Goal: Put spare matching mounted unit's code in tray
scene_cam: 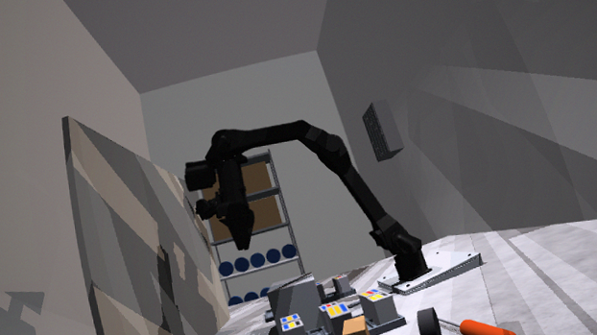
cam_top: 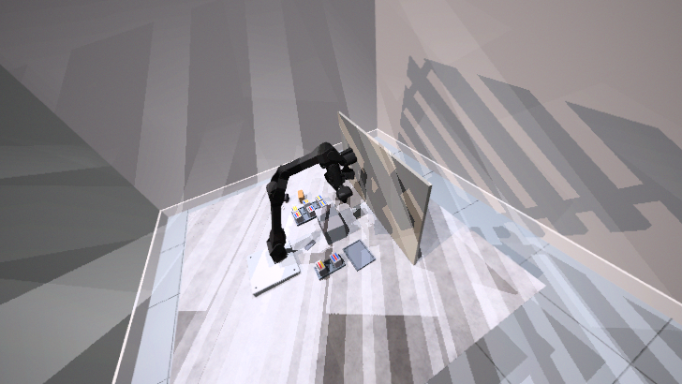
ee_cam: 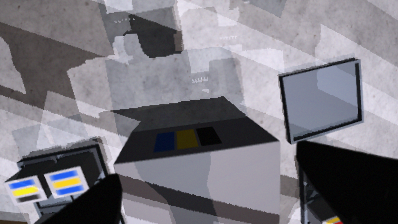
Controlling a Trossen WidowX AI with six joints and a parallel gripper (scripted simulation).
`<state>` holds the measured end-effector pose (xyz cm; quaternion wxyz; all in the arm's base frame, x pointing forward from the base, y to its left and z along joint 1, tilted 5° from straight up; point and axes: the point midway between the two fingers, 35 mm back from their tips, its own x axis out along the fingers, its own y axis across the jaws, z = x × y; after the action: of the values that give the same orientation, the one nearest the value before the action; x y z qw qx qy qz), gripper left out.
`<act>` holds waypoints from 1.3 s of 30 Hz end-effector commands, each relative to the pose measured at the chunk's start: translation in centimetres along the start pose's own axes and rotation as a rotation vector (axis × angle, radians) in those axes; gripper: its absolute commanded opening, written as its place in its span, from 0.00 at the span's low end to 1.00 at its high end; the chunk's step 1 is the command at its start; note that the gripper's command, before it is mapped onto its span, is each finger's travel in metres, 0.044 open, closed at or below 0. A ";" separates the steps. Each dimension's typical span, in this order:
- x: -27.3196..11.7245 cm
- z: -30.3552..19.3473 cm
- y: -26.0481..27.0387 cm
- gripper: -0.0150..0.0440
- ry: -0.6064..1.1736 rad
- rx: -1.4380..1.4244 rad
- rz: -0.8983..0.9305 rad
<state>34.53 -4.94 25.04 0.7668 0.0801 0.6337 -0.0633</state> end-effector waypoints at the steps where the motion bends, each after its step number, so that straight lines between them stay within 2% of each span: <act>1: 0.0 0.1 0.2 1.00 -0.001 -0.017 -0.005; 10: 3.5 -2.6 12.9 1.00 0.041 -1.000 0.040; 17: 5.3 -6.8 20.2 1.00 0.052 -1.610 0.073; 27: 5.4 -7.2 20.8 1.00 0.052 -1.658 0.076; 32: 7.6 -7.4 21.0 0.78 0.052 -1.658 0.076; 34: 9.2 -7.5 21.0 0.76 0.052 -1.658 0.076; 39: 9.4 -7.6 21.0 0.76 0.052 -1.658 0.076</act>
<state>33.10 17.24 15.79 0.5641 -0.4853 0.4908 0.4532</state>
